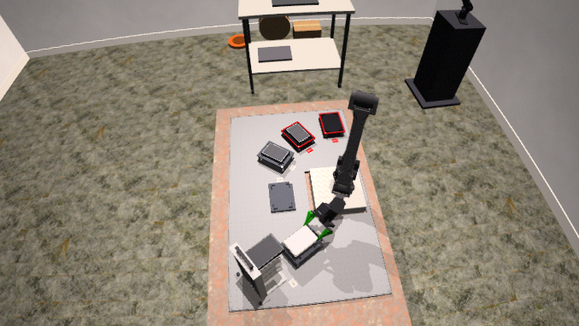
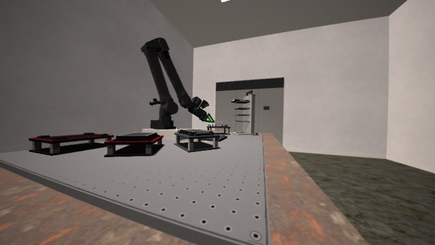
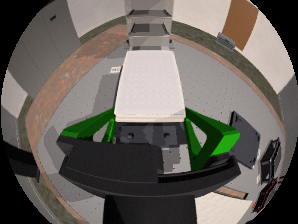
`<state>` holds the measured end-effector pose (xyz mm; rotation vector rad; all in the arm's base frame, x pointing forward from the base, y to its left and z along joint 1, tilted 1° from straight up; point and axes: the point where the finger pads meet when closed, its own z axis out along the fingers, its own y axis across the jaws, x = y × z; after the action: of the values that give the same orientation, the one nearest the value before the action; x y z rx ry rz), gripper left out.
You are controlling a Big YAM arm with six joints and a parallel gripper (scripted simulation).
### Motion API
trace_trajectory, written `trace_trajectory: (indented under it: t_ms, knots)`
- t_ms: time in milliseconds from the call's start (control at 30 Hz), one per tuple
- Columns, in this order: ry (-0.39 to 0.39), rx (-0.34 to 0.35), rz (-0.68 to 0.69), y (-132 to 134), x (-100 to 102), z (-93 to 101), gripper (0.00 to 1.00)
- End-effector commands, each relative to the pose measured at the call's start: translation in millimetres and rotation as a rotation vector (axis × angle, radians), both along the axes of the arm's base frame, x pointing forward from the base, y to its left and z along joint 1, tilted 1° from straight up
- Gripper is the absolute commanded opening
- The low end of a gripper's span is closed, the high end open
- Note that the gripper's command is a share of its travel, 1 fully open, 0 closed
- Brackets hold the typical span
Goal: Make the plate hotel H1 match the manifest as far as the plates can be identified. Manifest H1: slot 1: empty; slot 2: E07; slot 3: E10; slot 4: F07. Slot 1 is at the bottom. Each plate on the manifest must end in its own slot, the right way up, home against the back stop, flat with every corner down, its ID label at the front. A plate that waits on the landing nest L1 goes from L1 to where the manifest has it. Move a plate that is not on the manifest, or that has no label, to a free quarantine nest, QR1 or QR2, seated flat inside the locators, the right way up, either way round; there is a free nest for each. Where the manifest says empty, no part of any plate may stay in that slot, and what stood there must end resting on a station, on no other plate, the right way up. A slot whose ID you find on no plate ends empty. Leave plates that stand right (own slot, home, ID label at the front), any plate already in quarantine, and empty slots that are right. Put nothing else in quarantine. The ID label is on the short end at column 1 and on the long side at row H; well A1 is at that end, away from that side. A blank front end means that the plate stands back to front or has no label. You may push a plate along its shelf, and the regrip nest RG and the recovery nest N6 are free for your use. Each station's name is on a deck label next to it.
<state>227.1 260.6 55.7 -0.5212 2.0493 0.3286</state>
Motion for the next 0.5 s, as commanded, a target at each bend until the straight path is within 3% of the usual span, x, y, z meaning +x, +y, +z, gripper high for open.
trace_trajectory:
  t_ms: [0,467]
  knots:
    - [-0.010,0.034,0.005,8.3,-0.7,4.3,0.86]
    - [-0.009,0.033,0.005,8.1,-1.0,-2.0,0.86]
